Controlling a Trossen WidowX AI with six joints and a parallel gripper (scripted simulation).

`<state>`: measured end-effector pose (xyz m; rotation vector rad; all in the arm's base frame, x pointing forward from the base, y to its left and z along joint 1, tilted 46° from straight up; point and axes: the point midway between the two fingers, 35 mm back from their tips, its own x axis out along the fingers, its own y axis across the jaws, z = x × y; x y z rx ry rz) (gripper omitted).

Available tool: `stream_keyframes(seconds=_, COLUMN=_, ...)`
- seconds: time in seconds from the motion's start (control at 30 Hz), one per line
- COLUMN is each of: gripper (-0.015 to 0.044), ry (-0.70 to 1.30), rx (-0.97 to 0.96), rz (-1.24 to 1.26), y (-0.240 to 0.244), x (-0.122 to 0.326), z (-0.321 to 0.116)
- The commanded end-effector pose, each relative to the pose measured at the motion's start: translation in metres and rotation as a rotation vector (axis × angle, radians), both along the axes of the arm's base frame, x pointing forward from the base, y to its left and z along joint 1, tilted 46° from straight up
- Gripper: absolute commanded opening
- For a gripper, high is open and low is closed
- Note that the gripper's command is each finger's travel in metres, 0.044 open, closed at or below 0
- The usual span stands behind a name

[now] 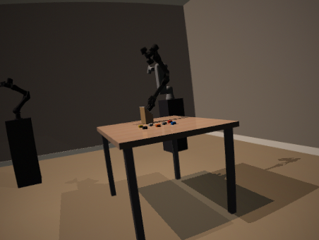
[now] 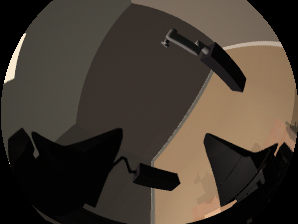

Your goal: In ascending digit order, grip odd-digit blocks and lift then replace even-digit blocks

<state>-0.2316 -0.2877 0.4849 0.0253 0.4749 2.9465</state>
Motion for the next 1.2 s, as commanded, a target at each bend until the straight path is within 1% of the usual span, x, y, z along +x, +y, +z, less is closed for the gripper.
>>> stream_keyframes(seconds=0.0, gripper=0.04, ry=-0.007, rx=0.027, rz=0.024, y=-0.007, x=0.001, z=-0.004)
stream_keyframes(seconds=0.03, gripper=0.04, ry=-0.029, rx=0.11, rz=0.094, y=-0.027, x=0.005, z=-0.018)
stream_keyframes(seconds=0.07, gripper=0.04, ry=-0.063, rx=0.247, rz=0.212, y=-0.06, x=0.015, z=-0.043)
stream_keyframes(seconds=0.2, gripper=0.04, ry=-0.108, rx=0.452, rz=0.389, y=-0.104, x=0.035, z=-0.084)
stream_keyframes(seconds=0.33, gripper=0.04, ry=-0.161, rx=0.721, rz=0.622, y=-0.15, x=0.073, z=-0.144)
stream_keyframes(seconds=0.47, gripper=0.04, ry=-0.209, rx=1.004, rz=0.873, y=-0.183, x=0.123, z=-0.214)
stream_keyframes(seconds=0.6, gripper=0.04, ry=-0.251, rx=1.273, rz=1.118, y=-0.194, x=0.177, z=-0.284)
stream_keyframes(seconds=0.73, gripper=0.04, ry=-0.293, rx=1.53, rz=1.362, y=-0.186, x=0.232, z=-0.351)
stream_keyframes(seconds=0.87, gripper=0.04, ry=-0.343, rx=1.783, rz=1.615, y=-0.159, x=0.285, z=-0.415)
stream_keyframes(seconds=1.0, gripper=0.04, ry=-0.413, rx=2.025, rz=1.882, y=-0.112, x=0.335, z=-0.472)
stream_keyframes(seconds=1.17, gripper=0.04, ry=-0.559, rx=2.291, rz=2.246, y=-0.03, x=0.385, z=-0.527)
